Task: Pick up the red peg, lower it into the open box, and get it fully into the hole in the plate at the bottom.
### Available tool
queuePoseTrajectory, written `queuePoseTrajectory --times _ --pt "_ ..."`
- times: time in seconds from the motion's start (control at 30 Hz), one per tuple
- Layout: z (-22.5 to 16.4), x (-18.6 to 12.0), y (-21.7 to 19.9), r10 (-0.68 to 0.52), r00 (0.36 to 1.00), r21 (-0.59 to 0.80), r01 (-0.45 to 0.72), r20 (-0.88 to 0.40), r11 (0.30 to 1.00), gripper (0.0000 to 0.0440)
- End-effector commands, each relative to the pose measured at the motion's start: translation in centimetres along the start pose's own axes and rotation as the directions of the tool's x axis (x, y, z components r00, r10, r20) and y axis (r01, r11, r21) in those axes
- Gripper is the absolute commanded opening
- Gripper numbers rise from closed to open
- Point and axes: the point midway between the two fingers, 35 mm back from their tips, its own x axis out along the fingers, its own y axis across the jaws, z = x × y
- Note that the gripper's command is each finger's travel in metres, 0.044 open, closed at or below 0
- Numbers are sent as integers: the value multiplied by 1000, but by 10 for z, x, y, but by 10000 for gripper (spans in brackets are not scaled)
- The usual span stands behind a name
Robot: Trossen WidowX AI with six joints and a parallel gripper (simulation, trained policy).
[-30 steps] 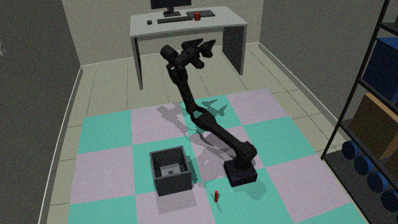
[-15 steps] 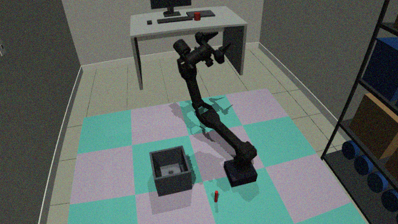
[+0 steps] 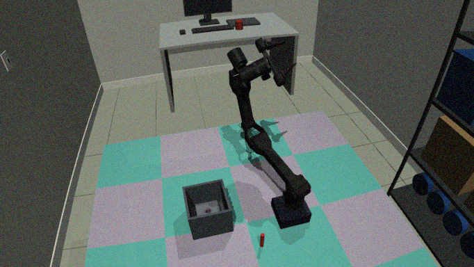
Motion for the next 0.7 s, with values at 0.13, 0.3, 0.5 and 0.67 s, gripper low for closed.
queuePoseTrajectory --times 0.13,0.3,0.5,0.67 --pt "-19 19 25 89 991 221 -66 -97 973 440" --pt "-32 30 43 154 975 366 -85 -162 927 440" --pt "-48 40 66 234 943 527 -78 -236 846 440" --pt "-62 46 85 303 907 645 -47 -293 763 440"
